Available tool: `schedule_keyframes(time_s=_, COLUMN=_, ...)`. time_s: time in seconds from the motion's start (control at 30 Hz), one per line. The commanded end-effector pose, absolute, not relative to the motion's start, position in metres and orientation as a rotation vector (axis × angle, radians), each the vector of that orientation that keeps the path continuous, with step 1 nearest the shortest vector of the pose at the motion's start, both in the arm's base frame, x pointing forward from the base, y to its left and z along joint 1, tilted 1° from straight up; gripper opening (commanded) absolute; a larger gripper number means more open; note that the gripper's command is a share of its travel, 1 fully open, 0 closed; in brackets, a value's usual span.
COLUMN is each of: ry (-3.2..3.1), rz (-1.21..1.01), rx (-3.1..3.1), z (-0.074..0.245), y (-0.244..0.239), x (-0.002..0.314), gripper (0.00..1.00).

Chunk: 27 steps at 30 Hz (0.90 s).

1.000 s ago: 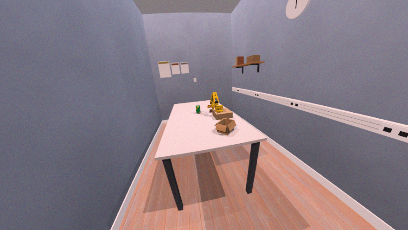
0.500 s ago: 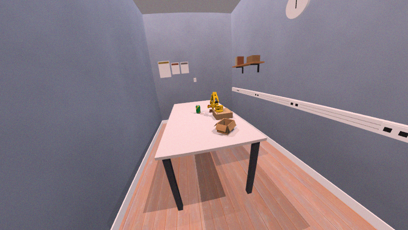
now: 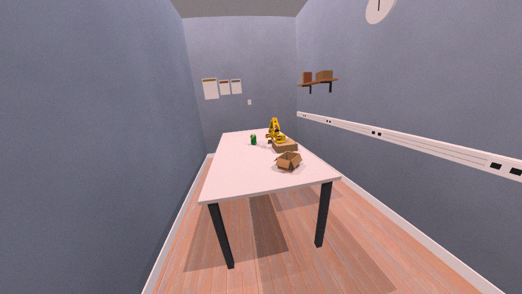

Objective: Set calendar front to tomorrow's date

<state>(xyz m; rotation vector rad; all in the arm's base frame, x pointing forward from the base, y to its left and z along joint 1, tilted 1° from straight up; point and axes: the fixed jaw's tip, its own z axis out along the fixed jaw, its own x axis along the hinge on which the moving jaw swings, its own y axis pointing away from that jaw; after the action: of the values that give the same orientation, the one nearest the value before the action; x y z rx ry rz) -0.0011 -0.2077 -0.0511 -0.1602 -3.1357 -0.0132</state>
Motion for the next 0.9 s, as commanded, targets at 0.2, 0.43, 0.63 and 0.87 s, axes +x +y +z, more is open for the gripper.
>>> schedule_keyframes(time_s=0.2, ry=-3.136, rz=-0.026, rx=-0.18, z=-0.0519, y=-0.2071, x=-0.0027, gripper=0.03)
schedule_keyframes(time_s=0.43, ry=-3.136, rz=-0.026, rx=-0.18, z=-0.0519, y=-0.2071, x=-0.0027, gripper=0.0)
schedule_keyframes(time_s=0.63, ry=-3.136, rz=-0.026, rx=-0.18, z=-0.0518, y=-0.2071, x=-0.0027, gripper=0.0)
schedule_keyframes(time_s=0.87, ry=-3.136, rz=-0.026, rx=-0.18, z=-0.0498, y=-0.2071, x=-0.0027, gripper=0.0)
